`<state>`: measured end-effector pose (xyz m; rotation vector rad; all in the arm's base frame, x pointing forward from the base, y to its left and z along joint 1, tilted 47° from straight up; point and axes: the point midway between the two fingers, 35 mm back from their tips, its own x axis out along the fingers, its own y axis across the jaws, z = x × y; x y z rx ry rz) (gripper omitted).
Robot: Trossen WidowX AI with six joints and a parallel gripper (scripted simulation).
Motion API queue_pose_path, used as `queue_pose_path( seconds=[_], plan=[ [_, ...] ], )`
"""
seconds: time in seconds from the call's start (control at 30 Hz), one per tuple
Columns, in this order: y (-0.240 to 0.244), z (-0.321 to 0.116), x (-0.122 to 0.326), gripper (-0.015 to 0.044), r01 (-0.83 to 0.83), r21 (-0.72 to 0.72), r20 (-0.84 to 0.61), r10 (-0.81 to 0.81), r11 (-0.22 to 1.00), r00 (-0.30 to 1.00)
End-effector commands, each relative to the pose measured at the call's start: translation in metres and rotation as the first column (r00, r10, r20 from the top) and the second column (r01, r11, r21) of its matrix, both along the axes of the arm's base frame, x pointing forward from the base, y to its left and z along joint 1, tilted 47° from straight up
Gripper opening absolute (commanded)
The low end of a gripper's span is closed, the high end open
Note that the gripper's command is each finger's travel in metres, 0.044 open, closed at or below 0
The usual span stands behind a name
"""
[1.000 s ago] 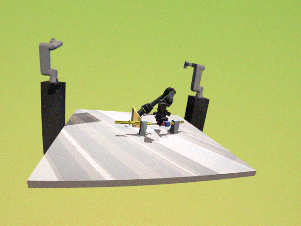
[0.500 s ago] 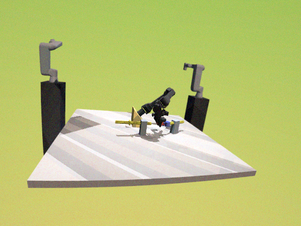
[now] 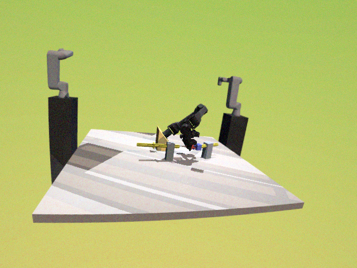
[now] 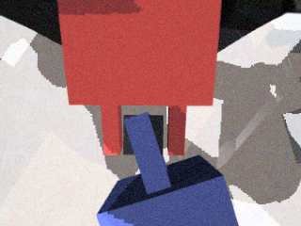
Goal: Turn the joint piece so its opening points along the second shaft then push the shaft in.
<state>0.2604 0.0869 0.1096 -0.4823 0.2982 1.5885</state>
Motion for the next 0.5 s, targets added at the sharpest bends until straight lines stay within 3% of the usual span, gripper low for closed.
queue_pose_path(
  seconds=[0.0, 0.37, 0.47],
  plan=[
    [0.0001, -0.0002, 0.0, 0.0, 0.0, 0.006, -0.001, 0.0, 1.0, 1.0],
    [0.0, -0.0001, 0.0, 0.0, 0.0, 0.002, 0.0, 0.0, 1.0, 1.0],
    [0.0, -0.0001, 0.0, 0.0079, 0.0, 0.002, 0.0, 0.0, 1.0, 1.0]
  ],
)
